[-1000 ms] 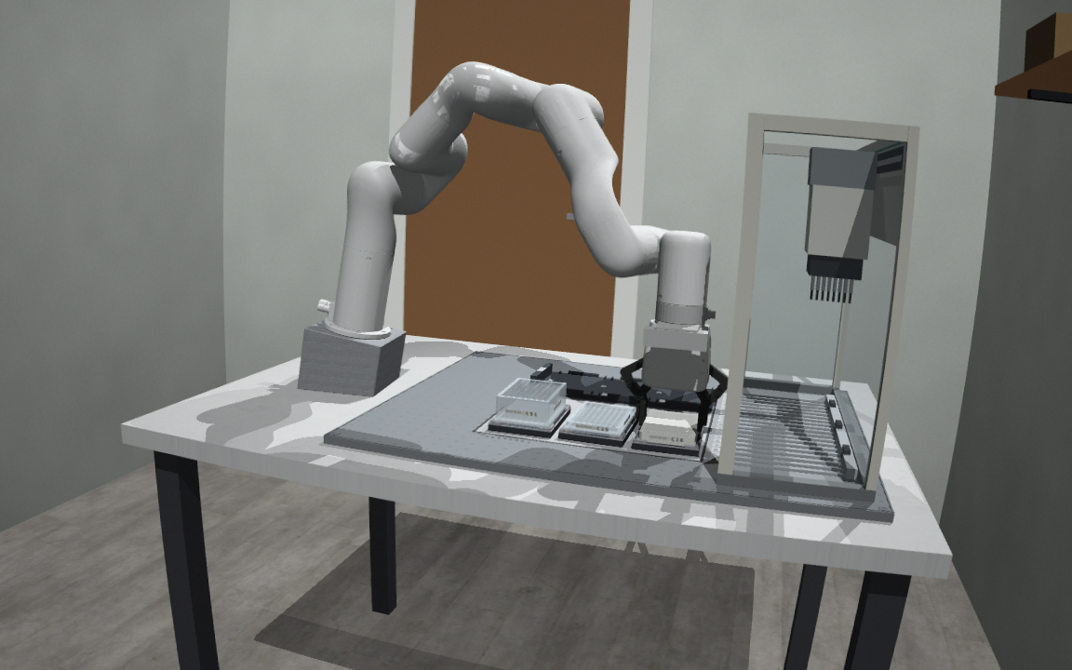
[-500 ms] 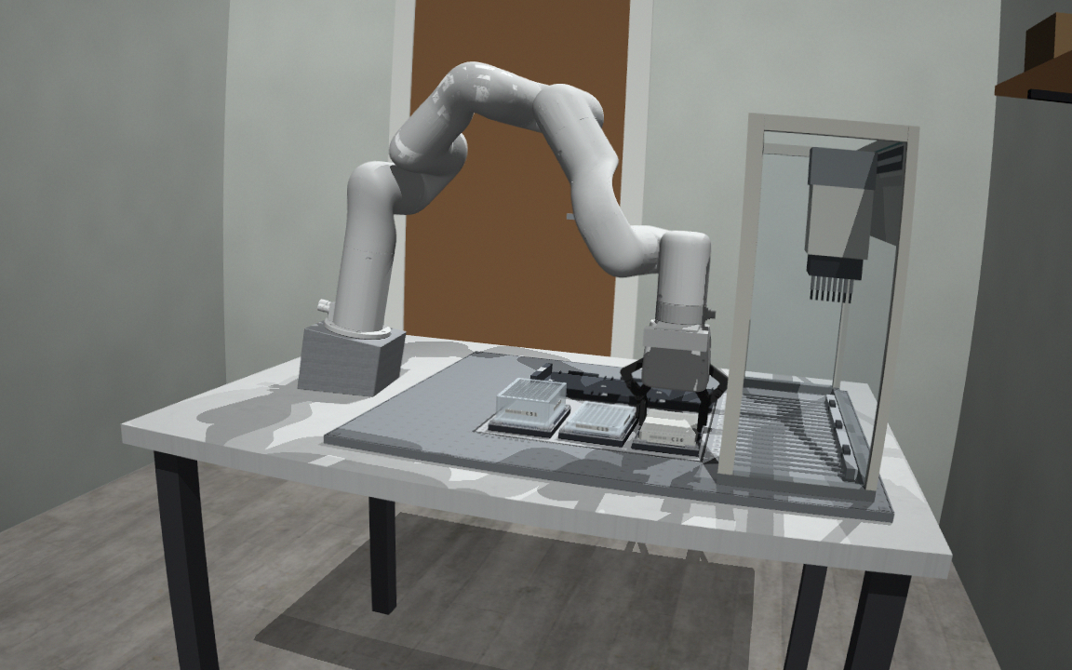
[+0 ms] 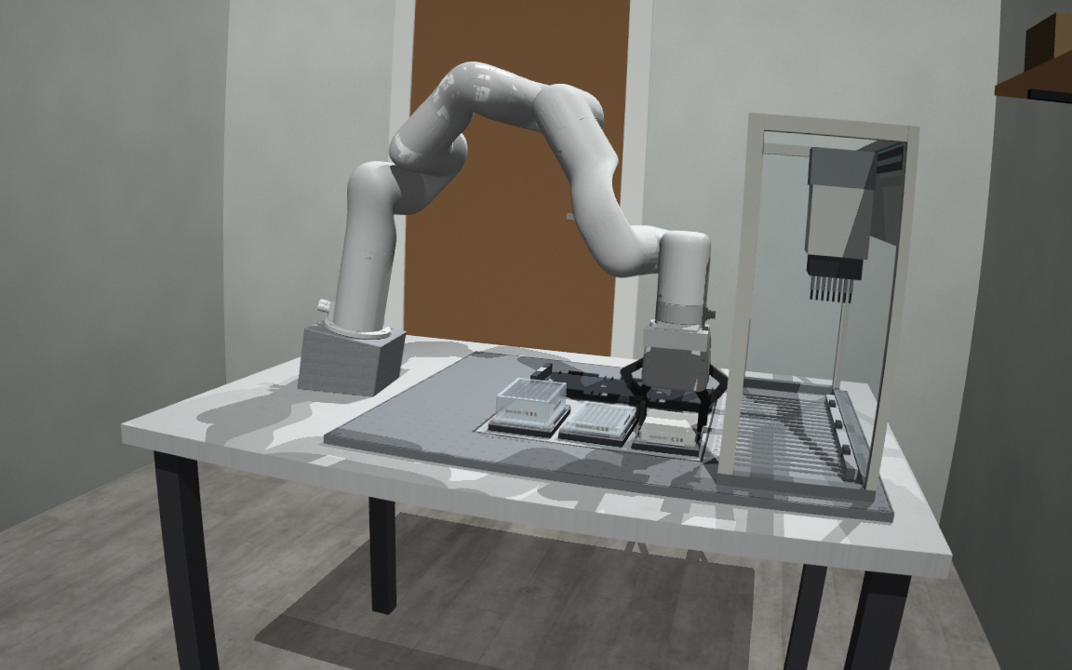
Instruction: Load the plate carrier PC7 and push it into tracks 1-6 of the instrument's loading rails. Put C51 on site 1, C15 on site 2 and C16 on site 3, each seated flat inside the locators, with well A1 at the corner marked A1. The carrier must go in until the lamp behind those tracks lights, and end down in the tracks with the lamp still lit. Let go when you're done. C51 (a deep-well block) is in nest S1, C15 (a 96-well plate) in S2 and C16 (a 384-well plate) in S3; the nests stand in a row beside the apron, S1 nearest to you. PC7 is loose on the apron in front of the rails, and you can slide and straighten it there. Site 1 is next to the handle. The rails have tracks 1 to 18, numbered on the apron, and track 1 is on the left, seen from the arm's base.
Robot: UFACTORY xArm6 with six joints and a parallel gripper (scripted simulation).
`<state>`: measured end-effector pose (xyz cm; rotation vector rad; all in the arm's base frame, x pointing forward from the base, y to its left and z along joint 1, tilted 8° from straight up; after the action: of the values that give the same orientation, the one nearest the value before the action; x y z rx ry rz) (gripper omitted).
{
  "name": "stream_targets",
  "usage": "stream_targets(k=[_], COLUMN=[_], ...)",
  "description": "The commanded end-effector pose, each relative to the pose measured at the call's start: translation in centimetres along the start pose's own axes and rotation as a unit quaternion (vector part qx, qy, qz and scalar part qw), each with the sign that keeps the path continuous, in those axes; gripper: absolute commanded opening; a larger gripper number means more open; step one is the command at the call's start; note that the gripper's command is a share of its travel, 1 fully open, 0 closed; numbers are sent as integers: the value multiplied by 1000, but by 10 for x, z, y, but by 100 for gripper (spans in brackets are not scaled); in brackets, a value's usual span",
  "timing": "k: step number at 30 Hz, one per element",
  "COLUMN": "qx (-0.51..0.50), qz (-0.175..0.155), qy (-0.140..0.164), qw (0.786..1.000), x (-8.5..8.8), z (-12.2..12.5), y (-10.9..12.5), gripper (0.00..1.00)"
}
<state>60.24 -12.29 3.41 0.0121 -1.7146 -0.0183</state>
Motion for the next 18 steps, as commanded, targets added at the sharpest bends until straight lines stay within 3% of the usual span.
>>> stream_targets(k=[1, 18], qx=[0, 0], qz=[1, 1], qy=[-3, -3], qw=[1000, 1000], x=[4, 14], z=[-2, -2], y=[0, 0], gripper=[0, 0])
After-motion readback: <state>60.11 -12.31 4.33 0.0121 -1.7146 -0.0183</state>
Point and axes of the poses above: the point where the finger pads meet when closed, its own x axis back along the fingers, its own z axis across the jaws, y = z × x, the point moved 1 cm from there along x, back along the fingers, and after that the axes turned 1 degree about -x, right-handed, at the moved point
